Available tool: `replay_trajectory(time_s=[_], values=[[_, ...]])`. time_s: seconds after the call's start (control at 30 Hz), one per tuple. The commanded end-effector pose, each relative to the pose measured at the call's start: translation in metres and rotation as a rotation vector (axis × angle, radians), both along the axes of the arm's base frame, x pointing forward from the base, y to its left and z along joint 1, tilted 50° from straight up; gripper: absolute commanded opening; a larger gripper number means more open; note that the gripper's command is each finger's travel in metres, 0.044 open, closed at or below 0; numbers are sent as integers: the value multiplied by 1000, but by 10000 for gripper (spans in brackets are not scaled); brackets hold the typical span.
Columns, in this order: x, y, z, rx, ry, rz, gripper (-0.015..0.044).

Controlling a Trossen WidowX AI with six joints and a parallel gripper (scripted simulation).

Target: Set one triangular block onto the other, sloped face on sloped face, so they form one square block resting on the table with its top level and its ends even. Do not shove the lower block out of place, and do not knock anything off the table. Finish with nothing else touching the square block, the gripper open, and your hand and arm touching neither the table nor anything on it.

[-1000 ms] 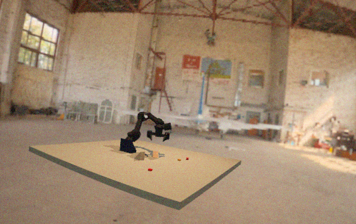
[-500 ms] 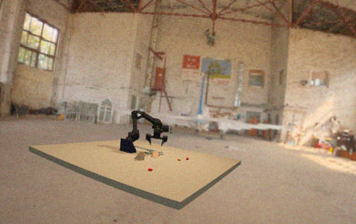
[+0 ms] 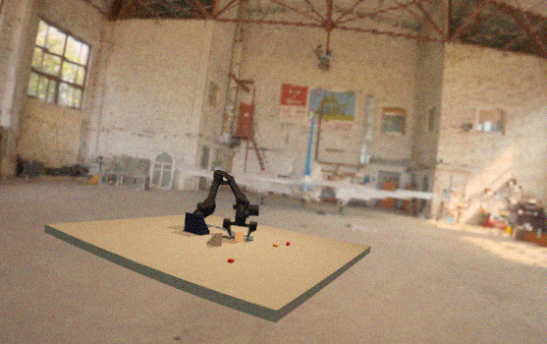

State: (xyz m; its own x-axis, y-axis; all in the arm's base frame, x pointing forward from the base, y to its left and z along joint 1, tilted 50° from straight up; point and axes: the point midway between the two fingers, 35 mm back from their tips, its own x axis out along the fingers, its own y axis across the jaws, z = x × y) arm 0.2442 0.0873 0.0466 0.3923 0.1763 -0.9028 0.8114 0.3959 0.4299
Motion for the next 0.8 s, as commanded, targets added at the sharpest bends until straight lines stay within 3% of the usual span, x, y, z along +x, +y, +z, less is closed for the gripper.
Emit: replay_trajectory(time_s=[0.0, 0.27, 0.57, 0.77], values=[[3, 1, -7, 3, -8, -6, 440], [2, 0, -8, 3, -8, -6, 440], [2, 1, -7, 3, -8, 0, 204], [2, 1, -7, 3, -8, 0, 164]])
